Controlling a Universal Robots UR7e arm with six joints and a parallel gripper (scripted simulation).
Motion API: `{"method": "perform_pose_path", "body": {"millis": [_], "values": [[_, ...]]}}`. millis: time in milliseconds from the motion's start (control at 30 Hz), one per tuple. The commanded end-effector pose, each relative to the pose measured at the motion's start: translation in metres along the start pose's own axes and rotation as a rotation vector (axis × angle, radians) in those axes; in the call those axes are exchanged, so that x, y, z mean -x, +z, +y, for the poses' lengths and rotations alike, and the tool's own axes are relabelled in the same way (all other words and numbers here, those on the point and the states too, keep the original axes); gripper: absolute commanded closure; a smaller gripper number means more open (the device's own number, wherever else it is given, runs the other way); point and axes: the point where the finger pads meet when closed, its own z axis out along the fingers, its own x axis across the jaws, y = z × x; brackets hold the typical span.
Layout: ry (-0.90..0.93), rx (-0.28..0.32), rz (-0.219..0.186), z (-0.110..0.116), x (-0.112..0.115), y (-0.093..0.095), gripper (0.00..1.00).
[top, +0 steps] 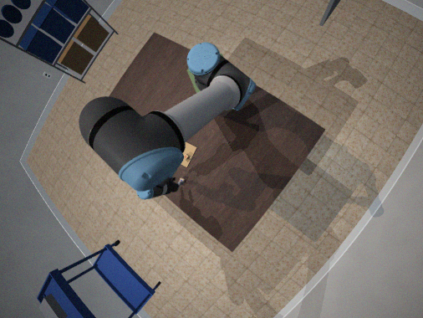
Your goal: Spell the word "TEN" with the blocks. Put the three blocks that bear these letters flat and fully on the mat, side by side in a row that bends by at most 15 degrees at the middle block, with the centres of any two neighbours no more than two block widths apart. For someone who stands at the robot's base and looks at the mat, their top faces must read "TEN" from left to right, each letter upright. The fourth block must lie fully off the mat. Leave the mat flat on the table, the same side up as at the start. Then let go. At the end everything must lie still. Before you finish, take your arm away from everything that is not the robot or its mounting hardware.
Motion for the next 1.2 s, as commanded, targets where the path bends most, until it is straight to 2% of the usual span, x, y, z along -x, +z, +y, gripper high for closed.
{"method": "perform_pose_path", "body": {"millis": [0, 400, 1167], "values": [[0.000, 0.002, -0.001, 0.001, 0.000, 0.006, 0.00], [0.000, 0.002, -0.001, 0.001, 0.000, 0.025, 0.00], [0.000, 0.002, -0.001, 0.001, 0.000, 0.037, 0.00]]}}
